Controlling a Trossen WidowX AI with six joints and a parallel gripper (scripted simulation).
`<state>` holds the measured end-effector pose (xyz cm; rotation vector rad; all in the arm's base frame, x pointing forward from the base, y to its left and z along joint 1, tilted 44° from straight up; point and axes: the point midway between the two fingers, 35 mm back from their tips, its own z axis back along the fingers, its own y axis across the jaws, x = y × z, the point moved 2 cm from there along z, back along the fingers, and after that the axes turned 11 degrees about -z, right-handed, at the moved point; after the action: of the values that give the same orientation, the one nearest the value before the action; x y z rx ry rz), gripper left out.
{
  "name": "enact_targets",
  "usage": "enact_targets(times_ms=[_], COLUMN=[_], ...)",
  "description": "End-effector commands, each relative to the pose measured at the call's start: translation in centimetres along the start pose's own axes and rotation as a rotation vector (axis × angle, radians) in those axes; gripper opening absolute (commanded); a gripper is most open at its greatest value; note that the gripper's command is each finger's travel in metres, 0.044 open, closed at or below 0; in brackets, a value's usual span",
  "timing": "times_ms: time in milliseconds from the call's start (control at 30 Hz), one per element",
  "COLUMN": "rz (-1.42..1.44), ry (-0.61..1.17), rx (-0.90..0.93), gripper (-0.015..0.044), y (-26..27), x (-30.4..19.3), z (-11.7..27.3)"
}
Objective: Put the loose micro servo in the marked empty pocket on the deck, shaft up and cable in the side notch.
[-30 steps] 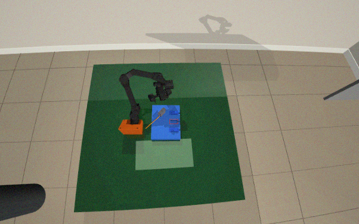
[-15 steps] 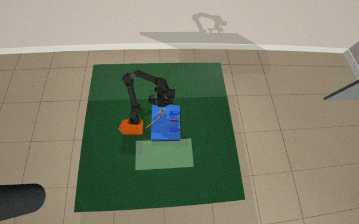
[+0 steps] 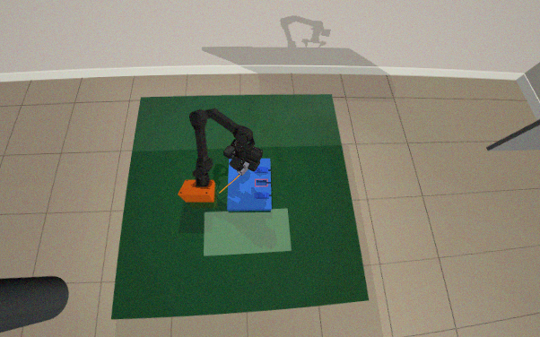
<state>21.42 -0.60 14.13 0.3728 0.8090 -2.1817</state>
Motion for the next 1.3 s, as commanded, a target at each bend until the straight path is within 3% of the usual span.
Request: enact_targets(times_ms=[0,367,1233,1267], rz=[-0.146,-0.185,-0.185,-0.185], ry=[0.034,0.044,0.045,0.045], rx=[-0.020,-0.023,-0.024,-0.024], gripper=[0.0440,0.0440,0.0440,0.0414], y=[0.5,0.7,0.6,0.6], x=[1.2,1.5,1.3,1.3], z=[0.2,0.2,-4.3,-4.3])
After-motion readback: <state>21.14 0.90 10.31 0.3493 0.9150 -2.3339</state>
